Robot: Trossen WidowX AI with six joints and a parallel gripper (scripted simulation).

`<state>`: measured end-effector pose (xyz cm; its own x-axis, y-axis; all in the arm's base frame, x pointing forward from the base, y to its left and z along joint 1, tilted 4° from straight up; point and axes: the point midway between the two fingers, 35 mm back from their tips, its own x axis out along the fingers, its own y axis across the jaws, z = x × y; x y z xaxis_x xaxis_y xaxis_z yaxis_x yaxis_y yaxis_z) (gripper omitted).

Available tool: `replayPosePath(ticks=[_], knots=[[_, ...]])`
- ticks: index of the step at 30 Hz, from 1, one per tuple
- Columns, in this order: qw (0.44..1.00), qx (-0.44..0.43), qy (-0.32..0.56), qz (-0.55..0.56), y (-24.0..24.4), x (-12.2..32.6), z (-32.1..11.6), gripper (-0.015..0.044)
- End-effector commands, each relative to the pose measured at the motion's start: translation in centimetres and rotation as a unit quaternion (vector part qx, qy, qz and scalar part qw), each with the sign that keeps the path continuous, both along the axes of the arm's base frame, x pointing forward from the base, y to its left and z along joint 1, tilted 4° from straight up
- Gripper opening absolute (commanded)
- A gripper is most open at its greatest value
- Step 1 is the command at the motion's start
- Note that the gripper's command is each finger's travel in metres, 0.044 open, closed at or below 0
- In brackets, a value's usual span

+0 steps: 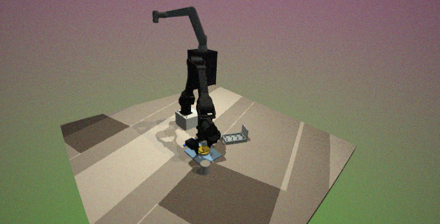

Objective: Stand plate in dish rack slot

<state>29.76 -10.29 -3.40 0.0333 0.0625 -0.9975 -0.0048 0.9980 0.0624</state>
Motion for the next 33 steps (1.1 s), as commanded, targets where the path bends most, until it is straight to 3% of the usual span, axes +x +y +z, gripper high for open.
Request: replayPosePath(ticks=[1, 6, 18, 33], knots=[[1.0, -0.002, 0.001, 0.0, 0.0, 0.0, -0.1, 0.0354], [1.0, -0.002, 0.001, 0.0, 0.0, 0.0, -0.1, 0.0321], [1.0, -0.002, 0.0, 0.0, -0.8, 1.0, 5.2, 0.0006], [1.0, -0.002, 0.0, 0.0, -1.5, 1.3, 12.9, 0.0]])
